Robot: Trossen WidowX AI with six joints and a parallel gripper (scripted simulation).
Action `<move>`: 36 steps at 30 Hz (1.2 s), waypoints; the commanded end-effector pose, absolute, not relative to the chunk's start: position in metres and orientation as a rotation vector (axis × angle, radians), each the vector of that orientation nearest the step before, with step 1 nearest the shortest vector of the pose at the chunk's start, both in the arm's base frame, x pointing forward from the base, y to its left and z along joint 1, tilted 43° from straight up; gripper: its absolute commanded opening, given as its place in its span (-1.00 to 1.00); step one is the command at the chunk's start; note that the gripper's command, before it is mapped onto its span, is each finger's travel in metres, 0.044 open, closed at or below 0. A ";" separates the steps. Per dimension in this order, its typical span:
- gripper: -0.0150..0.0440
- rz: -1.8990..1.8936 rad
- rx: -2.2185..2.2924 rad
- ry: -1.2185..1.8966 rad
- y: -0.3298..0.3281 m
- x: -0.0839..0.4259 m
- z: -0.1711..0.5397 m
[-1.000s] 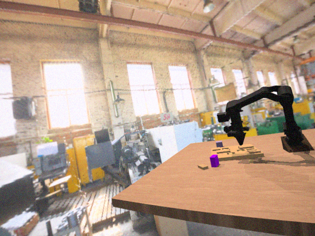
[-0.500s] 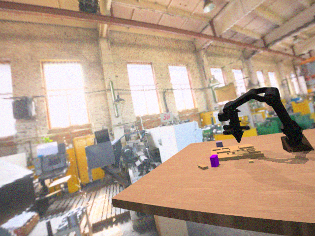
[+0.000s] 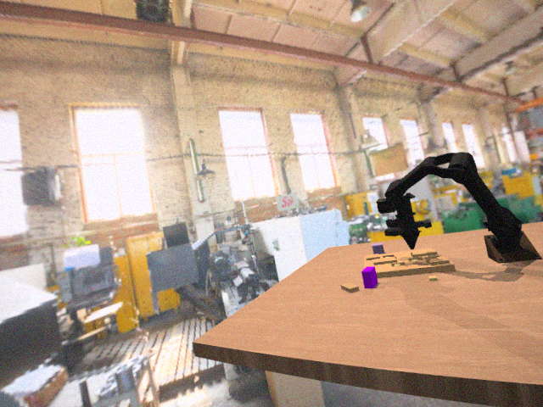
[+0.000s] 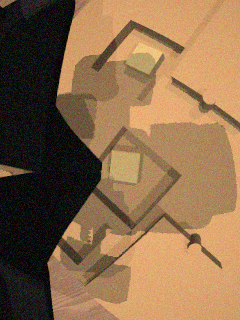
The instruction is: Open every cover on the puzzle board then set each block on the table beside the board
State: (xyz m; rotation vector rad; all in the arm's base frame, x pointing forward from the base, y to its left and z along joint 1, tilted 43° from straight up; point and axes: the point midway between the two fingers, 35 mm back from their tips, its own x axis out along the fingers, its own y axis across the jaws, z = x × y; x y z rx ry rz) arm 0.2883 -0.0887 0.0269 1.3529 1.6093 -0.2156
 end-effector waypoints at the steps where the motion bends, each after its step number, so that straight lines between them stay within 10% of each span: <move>1: -0.49 -0.215 1.365 1.617 -0.075 0.290 0.011; 36: -0.49 -0.214 1.366 1.617 -0.065 0.289 -0.014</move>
